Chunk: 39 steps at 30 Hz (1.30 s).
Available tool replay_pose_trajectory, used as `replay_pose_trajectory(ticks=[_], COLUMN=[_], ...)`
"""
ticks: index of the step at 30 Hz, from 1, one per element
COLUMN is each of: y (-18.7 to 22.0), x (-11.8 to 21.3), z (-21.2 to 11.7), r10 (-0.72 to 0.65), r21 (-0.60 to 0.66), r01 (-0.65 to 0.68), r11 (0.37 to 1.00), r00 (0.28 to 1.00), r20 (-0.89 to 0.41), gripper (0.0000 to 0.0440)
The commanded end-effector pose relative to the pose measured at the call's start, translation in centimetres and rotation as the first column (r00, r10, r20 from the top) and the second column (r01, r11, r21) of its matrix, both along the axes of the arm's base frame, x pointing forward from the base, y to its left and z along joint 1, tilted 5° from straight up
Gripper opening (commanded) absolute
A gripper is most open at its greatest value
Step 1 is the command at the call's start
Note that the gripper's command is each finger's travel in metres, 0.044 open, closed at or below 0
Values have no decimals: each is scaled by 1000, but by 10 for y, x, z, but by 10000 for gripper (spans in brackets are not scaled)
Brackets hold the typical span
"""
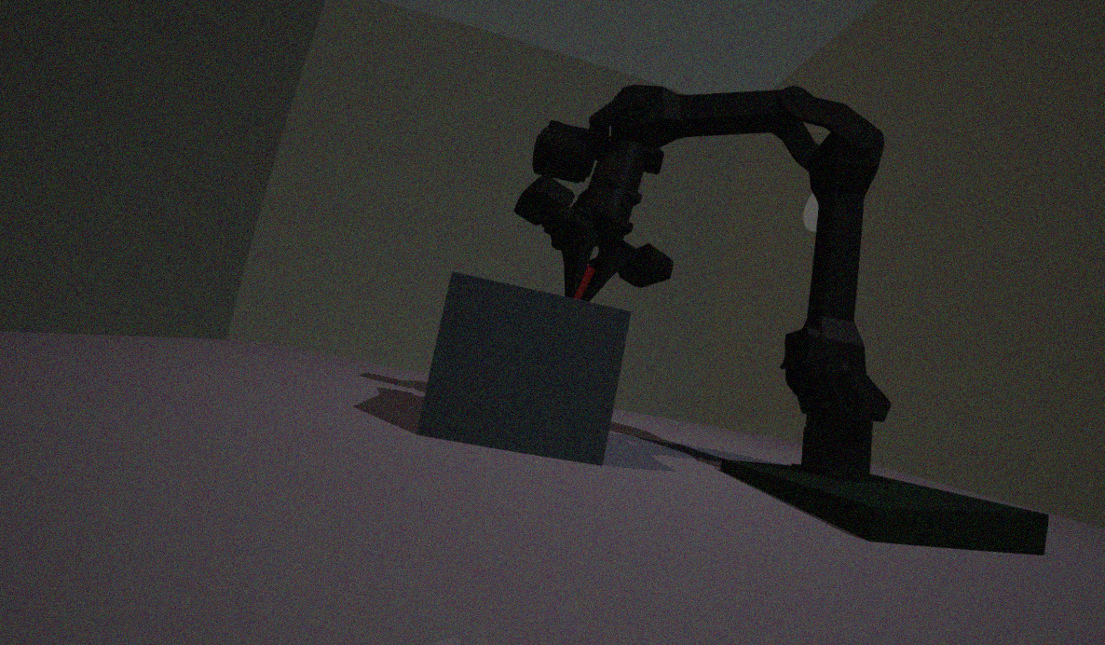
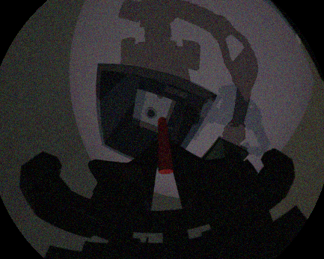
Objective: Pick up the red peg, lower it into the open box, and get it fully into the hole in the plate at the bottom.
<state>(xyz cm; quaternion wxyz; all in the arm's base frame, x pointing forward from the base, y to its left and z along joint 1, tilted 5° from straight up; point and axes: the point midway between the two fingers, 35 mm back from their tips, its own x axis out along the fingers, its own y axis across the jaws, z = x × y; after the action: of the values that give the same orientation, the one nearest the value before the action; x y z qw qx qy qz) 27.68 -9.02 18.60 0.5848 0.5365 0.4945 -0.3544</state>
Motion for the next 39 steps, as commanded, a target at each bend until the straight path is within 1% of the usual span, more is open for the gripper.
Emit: replay_pose_trajectory(ticks=[1,15,25,39], y=[-2,2,5,8], x=[5,26,38,37], z=[-10,-42,-67,-106], r10=[17,100,174,250], r21=[14,57,56,64], r01=[-16,-99,-173,-246], r11=[1000,993,983,967], r00=[1000,995,985,966], r20=[-11,-10,-13,-61], gripper=[0,3,1,13])
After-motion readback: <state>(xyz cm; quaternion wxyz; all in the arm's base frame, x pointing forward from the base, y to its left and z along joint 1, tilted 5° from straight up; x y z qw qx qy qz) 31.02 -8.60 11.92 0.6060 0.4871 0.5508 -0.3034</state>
